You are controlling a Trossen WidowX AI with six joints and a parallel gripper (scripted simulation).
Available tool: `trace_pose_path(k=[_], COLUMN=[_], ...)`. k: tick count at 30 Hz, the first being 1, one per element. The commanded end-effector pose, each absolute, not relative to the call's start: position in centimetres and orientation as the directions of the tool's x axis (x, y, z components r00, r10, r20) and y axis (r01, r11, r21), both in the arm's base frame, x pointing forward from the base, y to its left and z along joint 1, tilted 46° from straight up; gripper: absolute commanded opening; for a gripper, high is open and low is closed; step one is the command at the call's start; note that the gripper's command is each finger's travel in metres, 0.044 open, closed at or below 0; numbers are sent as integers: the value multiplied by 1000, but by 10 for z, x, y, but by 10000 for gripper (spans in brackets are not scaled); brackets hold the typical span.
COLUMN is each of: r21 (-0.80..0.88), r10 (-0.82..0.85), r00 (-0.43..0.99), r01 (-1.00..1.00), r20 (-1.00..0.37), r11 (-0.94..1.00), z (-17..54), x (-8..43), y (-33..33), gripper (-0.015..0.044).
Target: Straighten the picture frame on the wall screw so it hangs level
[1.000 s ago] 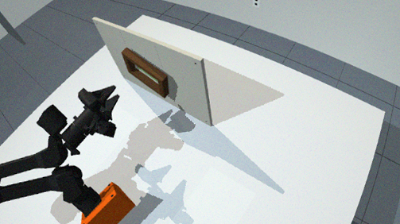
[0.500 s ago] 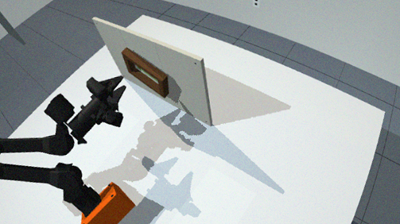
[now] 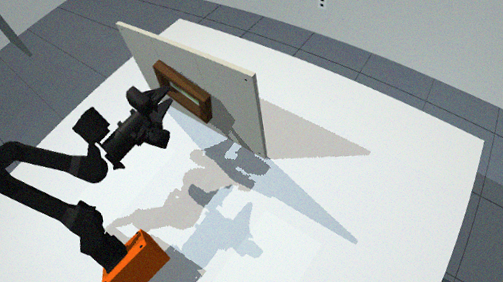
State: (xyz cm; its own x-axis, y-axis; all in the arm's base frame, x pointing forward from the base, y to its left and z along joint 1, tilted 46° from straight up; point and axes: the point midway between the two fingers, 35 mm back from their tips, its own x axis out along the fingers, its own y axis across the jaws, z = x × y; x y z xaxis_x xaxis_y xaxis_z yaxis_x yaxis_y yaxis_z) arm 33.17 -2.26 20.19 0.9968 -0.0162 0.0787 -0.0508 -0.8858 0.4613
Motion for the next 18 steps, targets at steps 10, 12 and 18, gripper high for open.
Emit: trace_pose_path(k=[10,12,18], r21=[465,465,465], r10=[-19,-19,-19], r00=[996,996,996], r01=[-57,-57,-57], r20=[86,86,86], r11=[-883,-883,-883], z=[206,206,207], x=[341,344,354], y=[-23,-23,-24], gripper=[260,260,260])
